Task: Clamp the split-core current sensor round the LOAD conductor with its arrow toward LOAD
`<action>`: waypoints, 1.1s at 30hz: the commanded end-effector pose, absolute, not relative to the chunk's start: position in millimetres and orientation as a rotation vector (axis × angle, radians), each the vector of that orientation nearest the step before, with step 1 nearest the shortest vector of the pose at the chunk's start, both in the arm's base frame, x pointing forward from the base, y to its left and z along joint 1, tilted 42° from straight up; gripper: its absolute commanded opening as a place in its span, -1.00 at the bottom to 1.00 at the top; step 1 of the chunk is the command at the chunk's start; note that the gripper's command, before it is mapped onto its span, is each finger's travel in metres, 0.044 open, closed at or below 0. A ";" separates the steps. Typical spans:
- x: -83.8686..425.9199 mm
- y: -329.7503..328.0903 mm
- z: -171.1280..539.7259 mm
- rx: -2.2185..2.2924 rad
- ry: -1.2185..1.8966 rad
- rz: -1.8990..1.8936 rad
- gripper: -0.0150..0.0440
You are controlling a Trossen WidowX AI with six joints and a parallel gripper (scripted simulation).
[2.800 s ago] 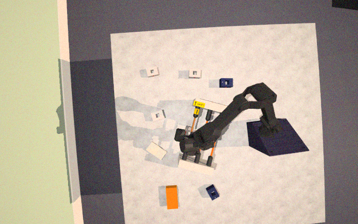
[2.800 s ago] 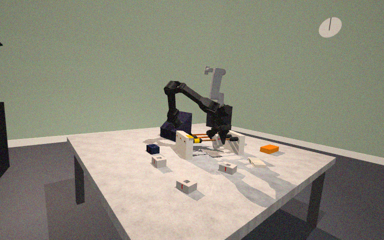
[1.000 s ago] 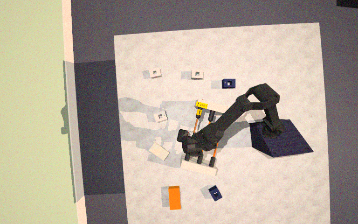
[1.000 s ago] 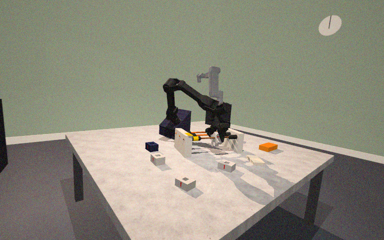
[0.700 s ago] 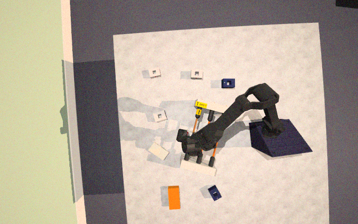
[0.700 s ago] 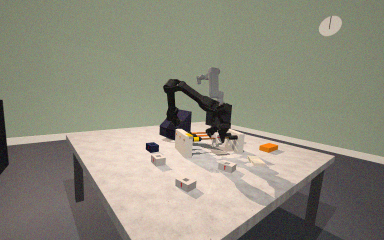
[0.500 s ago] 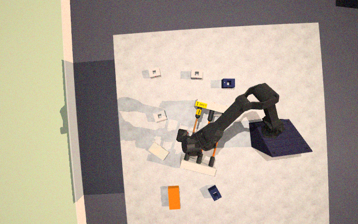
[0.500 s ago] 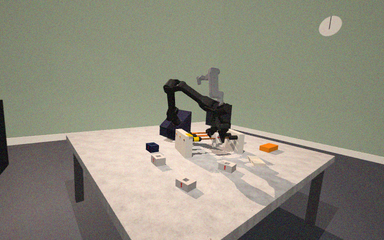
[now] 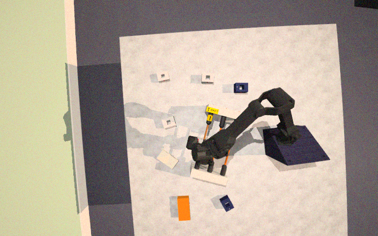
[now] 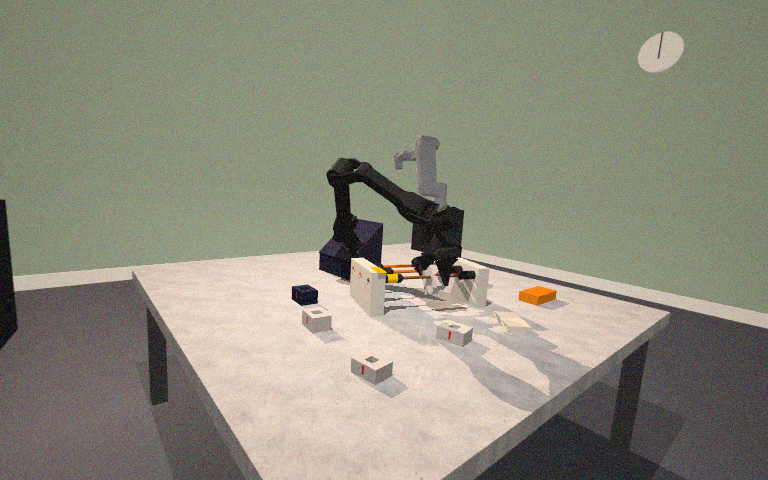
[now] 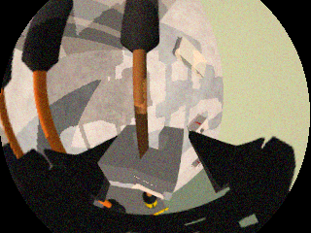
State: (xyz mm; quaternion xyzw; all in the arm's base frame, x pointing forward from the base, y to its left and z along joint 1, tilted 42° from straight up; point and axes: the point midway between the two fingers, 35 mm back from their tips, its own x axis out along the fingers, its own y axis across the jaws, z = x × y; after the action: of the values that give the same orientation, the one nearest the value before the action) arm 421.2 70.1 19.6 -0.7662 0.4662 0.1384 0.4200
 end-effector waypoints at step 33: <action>421.2 70.1 19.6 -1.921 1.169 0.347 0.71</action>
State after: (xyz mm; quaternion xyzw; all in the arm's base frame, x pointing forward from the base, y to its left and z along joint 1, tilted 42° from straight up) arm 419.0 69.1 17.4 -0.7656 0.4692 0.1432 0.4161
